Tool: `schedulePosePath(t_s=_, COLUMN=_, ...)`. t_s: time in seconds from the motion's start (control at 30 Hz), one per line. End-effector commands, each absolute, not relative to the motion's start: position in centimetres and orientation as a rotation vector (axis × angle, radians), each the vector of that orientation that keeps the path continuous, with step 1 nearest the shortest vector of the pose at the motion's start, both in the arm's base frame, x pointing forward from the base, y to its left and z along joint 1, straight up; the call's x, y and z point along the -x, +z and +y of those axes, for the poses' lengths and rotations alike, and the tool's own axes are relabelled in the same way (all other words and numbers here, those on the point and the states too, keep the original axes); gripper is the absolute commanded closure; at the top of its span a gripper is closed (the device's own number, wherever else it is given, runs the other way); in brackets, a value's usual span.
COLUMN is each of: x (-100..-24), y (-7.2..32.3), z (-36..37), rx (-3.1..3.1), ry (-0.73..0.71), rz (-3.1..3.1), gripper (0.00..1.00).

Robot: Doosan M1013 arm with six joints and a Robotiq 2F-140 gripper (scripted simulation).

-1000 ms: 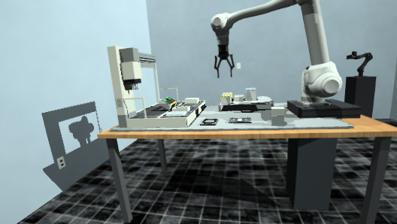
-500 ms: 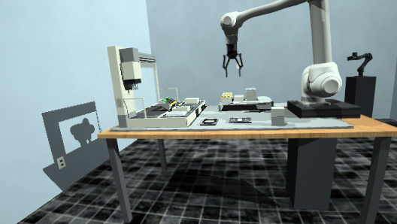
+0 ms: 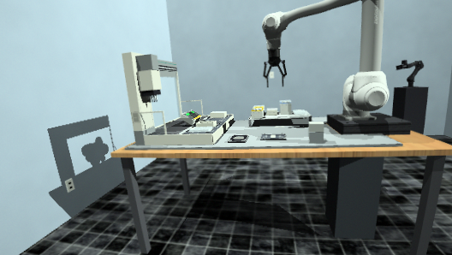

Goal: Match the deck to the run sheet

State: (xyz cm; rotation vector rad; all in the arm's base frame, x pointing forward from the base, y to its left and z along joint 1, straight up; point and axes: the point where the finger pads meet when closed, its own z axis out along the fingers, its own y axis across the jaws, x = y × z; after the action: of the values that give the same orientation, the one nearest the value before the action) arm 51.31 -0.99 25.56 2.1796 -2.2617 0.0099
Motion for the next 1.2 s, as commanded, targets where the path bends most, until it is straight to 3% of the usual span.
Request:
schedulePosePath(t_s=0.0, x=-50.0, y=25.6, z=-1.0, rx=-2.180, ry=0.010, rz=-2.262, gripper=0.33)
schedulePosePath(t_s=1.17, x=-34.5, y=25.6, z=-0.9, rx=-2.180, ry=0.010, rz=-2.262, gripper=0.33)
